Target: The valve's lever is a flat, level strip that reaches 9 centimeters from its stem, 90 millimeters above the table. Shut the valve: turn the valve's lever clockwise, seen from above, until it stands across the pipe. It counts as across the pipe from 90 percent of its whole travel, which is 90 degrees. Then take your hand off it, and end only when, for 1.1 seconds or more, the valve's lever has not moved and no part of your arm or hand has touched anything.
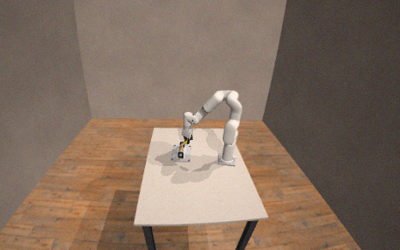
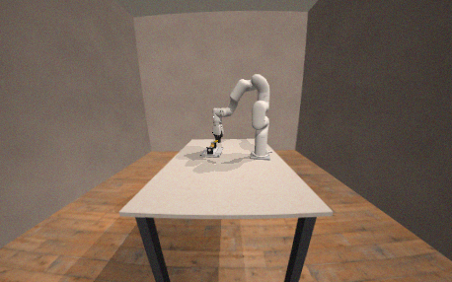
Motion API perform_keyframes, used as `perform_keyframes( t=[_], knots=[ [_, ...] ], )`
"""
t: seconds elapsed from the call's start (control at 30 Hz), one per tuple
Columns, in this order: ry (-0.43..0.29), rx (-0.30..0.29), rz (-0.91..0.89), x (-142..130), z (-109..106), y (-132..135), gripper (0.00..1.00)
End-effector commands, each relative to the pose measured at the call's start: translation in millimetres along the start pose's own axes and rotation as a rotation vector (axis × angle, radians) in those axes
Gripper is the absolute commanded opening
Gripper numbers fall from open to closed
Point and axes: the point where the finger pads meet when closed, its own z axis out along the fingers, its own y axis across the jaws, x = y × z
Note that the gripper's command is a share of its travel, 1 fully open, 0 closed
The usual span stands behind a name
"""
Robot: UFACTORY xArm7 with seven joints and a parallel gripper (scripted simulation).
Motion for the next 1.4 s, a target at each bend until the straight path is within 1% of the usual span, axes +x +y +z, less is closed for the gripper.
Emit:
perform_keyframes(
  t=[0.0, 1.37],
  knots=[
    [0.000, 0.003, 0.029, 0, -1, -3, 0.00],
    [-0.001, 0.003, 0.265, 3, -1, -21, 0.00]
  ],
)
